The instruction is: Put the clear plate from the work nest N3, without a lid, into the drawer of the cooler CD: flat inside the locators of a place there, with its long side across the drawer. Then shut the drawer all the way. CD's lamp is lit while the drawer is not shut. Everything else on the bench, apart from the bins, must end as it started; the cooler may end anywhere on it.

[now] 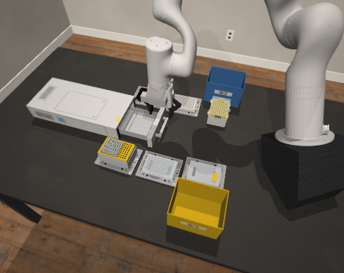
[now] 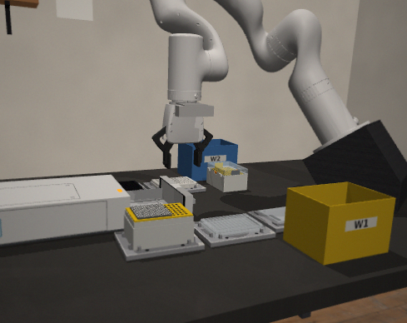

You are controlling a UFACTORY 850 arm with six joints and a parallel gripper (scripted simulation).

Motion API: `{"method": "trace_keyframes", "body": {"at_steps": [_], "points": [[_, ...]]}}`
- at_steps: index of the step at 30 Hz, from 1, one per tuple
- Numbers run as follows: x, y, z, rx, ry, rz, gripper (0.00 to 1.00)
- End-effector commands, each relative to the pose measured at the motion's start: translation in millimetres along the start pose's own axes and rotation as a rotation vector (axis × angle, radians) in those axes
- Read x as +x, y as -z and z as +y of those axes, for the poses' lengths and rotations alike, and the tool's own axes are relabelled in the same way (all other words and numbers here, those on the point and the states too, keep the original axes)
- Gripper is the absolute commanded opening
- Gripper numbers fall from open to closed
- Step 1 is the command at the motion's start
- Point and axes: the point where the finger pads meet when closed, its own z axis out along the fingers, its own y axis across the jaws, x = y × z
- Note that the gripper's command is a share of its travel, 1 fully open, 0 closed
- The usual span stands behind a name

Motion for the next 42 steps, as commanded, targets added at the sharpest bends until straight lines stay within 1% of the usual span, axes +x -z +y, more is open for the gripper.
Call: {"method": "trace_keyframes", "body": {"at_steps": [1, 38, 42], "points": [[0, -7, 1, -0.001, 0.0, 0.0, 0.88], [0, -62, 1, -0.001, 0.0, 0.0, 0.88], [0, -62, 1, -0.001, 0.0, 0.0, 0.88]]}}
